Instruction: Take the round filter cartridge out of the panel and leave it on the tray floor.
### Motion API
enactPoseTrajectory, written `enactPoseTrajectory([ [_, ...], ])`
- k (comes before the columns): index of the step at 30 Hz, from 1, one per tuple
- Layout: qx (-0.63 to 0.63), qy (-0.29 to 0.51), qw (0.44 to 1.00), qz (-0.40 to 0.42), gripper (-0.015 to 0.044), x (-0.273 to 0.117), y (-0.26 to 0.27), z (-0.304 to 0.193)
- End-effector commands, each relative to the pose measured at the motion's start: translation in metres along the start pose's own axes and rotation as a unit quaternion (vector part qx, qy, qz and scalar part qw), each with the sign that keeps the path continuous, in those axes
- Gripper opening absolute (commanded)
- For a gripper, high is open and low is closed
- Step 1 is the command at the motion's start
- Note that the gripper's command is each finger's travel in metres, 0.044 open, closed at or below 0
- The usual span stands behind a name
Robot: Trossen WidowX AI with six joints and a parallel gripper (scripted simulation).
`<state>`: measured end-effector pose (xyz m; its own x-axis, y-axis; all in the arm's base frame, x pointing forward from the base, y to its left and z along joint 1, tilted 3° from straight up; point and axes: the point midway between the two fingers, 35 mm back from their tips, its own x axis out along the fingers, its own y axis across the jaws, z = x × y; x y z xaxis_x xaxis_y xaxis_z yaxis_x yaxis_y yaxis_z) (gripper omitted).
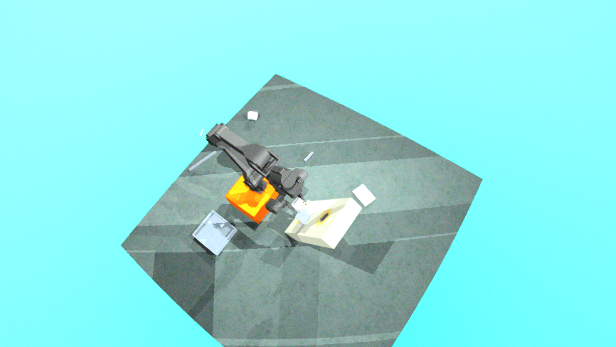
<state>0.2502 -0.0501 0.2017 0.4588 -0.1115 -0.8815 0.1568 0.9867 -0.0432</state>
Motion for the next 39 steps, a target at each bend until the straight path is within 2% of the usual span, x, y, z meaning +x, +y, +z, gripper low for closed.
enactPoseTrajectory([
  [1,-0.002,-0.003,1.000,0.002,0.0000,0.001,-0.011,0.003],
  [16,0.007,-0.004,1.000,-0.006,0.0000,0.005,-0.050,-0.002],
  [27,0.134,-0.003,0.988,-0.076,0.0000,-0.004,-0.102,-0.018],
  [39,0.269,-0.006,0.951,-0.151,0.0000,-0.019,-0.153,-0.046],
])
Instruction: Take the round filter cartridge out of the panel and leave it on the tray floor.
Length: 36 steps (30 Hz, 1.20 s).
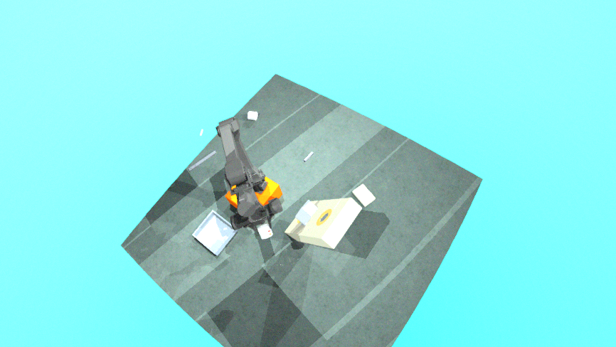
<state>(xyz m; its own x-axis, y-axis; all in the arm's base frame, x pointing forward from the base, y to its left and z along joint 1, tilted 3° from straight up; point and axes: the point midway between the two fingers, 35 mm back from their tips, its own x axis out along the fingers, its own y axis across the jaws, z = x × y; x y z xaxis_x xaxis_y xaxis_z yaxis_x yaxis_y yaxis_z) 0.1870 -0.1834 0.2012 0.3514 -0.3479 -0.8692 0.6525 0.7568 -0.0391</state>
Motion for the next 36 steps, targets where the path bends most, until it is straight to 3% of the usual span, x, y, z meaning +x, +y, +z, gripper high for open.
enactPoseTrajectory([
  [1,0.042,-0.006,0.999,-0.027,0.0000,-0.003,-0.019,-0.001],
  [24,0.254,-0.013,0.954,-0.161,0.0000,-0.021,-0.116,-0.027],
  [36,0.322,-0.013,0.925,-0.201,0.0000,0.000,-0.158,-0.062],
])
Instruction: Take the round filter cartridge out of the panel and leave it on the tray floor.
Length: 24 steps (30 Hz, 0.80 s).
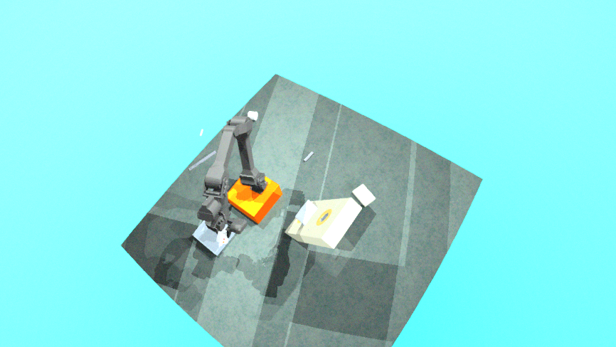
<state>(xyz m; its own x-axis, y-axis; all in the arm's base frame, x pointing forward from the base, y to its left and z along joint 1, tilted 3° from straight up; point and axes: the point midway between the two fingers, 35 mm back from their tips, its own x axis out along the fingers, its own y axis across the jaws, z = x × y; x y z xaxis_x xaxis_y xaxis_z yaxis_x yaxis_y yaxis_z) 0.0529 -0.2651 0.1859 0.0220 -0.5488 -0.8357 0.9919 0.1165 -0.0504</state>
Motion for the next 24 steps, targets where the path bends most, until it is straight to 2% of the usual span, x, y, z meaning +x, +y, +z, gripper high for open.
enactPoseTrajectory([
  [1,0.023,0.001,1.000,-0.013,0.0000,0.013,-0.015,-0.005],
  [24,0.176,0.000,0.978,-0.108,0.0000,0.071,-0.114,-0.063],
])
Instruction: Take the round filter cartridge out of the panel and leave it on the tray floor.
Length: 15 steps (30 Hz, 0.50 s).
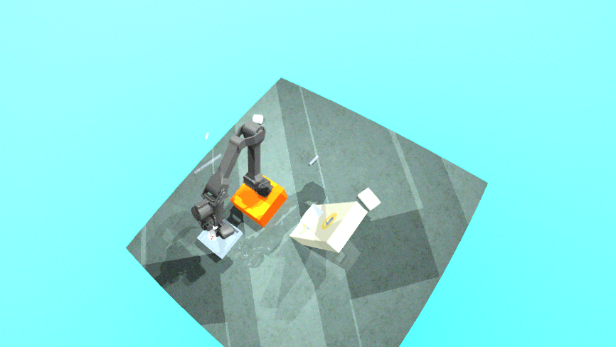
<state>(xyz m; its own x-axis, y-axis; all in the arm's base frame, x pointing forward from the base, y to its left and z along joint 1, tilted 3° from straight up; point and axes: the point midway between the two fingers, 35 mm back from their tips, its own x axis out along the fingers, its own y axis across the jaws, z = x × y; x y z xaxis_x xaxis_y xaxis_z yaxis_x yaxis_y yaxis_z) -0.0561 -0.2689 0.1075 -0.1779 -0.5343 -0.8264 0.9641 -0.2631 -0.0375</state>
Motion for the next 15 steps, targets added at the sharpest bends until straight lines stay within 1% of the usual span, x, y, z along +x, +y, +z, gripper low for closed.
enactPoseTrajectory([
  [1,0.022,0.001,1.000,-0.013,0.0000,0.010,-0.015,-0.009],
  [7,0.057,0.000,0.998,-0.035,0.0000,0.022,-0.039,-0.023],
  [10,0.058,0.000,0.998,-0.036,0.0000,0.025,-0.040,-0.024],
  [15,0.058,0.000,0.998,-0.036,0.0000,0.045,-0.040,-0.032],
])
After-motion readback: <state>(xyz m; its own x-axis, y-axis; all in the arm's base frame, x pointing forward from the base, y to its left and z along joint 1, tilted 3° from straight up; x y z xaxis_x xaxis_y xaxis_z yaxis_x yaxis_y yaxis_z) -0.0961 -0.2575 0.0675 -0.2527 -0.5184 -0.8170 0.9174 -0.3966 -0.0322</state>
